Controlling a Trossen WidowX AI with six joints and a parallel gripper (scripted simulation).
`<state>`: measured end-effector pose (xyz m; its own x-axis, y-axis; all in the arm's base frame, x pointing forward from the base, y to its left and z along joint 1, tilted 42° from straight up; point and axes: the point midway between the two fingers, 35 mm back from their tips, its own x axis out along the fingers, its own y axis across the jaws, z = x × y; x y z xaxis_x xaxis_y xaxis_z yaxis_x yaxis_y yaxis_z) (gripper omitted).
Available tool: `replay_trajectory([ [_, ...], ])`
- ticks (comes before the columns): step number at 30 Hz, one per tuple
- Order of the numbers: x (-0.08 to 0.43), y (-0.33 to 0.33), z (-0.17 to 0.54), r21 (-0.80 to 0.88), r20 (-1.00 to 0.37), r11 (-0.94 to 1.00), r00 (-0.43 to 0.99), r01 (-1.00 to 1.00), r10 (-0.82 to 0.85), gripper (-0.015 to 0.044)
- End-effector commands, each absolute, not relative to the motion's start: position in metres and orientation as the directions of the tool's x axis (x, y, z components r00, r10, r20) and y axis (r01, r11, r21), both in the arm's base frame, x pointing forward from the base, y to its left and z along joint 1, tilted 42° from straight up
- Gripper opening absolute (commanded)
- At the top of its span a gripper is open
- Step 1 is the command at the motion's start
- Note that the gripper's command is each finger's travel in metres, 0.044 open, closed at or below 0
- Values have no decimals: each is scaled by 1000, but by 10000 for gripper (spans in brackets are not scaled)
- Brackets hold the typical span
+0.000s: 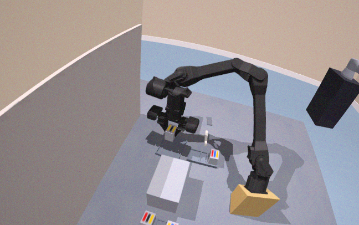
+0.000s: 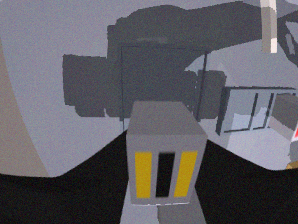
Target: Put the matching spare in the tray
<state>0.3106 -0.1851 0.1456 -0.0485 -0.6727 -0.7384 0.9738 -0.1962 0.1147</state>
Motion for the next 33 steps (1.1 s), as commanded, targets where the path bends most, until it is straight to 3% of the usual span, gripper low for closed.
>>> replay_trajectory([
  [1, 309, -187, 140, 105, -742, -193, -52, 976, -669, 0],
  [33, 303, -206, 120, 106, -738, -192, -52, 976, -673, 0],
])
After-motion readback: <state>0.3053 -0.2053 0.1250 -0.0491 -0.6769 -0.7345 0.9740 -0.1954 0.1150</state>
